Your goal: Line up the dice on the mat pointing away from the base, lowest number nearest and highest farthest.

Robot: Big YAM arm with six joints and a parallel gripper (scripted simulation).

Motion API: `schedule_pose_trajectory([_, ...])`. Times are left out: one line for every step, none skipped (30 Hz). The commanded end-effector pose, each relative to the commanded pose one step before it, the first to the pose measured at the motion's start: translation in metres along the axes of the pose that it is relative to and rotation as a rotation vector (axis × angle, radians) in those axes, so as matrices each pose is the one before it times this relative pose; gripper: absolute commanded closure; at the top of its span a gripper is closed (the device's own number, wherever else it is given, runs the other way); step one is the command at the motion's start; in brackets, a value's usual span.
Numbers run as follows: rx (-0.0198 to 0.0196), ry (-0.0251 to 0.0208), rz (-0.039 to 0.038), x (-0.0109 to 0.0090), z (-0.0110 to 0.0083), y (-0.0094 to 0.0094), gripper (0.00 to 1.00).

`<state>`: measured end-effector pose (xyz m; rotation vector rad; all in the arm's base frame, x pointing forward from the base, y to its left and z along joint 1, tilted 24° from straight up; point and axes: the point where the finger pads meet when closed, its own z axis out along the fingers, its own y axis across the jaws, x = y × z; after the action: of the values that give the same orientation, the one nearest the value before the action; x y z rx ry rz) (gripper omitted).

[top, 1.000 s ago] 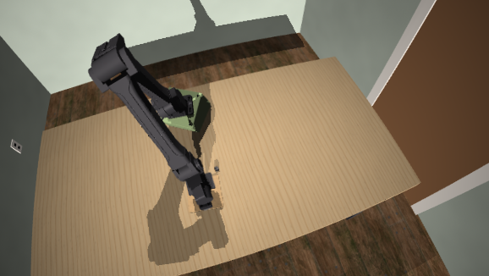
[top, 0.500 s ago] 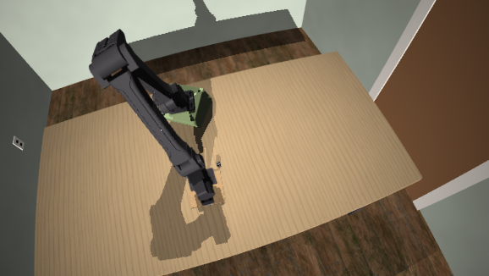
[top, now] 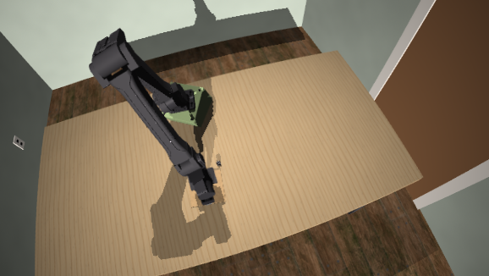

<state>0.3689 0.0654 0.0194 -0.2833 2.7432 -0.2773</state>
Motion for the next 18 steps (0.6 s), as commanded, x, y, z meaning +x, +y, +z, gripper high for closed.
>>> schedule_pose_trajectory([-0.00005, -0.06154, 0.01754, -0.02807, -0.00852, -0.007, 0.89])
schedule_pose_trajectory([0.00027, 0.00684, -0.00173, 0.00318, 0.00138, 0.00015, 0.89])
schedule_pose_trajectory([0.00025, 0.00643, -0.00163, 0.00308, 0.00127, 0.00014, 0.89])
schedule_pose_trajectory([0.00011, 0.00316, -0.00079, 0.00127, 0.00069, 0.00007, 0.89])
schedule_pose_trajectory([0.0, 0.0, 0.0, 0.0, 0.0, 0.0, 0.89])
schedule_pose_trajectory([0.0, 0.0, 0.0, 0.0, 0.0, 0.0, 0.89])
schedule_pose_trajectory([0.00025, -0.0006, 0.00045, -0.00081, 0.00003, -0.00006, 0.89])
schedule_pose_trajectory([-0.00005, -0.00065, 0.0002, -0.00066, -0.00003, -0.00001, 0.89])
schedule_pose_trajectory([-0.00002, -0.00027, 0.0002, -0.00027, -0.00001, 0.0, 0.89])
schedule_pose_trajectory([0.0, -0.00005, 0.0002, -0.00005, 0.0, 0.0, 0.89])
schedule_pose_trajectory([0.0, 0.0, 0.00005, 0.0, 0.0, 0.0, 0.89])
schedule_pose_trajectory([0.0, 0.00001, 0.0, 0.0, 0.0, 0.0, 0.89])
schedule_pose_trajectory([0.0, 0.0, 0.0, 0.0, 0.0, 0.0, 0.89])
schedule_pose_trajectory([0.0, -0.00001, 0.0, 0.0, 0.0, 0.0, 0.89])
schedule_pose_trajectory([0.0, 0.0, 0.0, 0.0, 0.0, 0.0, 0.89])
schedule_pose_trajectory([0.0, 0.00001, 0.0, 0.0, 0.0, 0.0, 0.89])
schedule_pose_trajectory([0.0, 0.0, 0.0, 0.0, 0.0, 0.0, 0.89])
schedule_pose_trajectory([0.0, 0.0, 0.0, 0.0, 0.0, 0.0, 0.89])
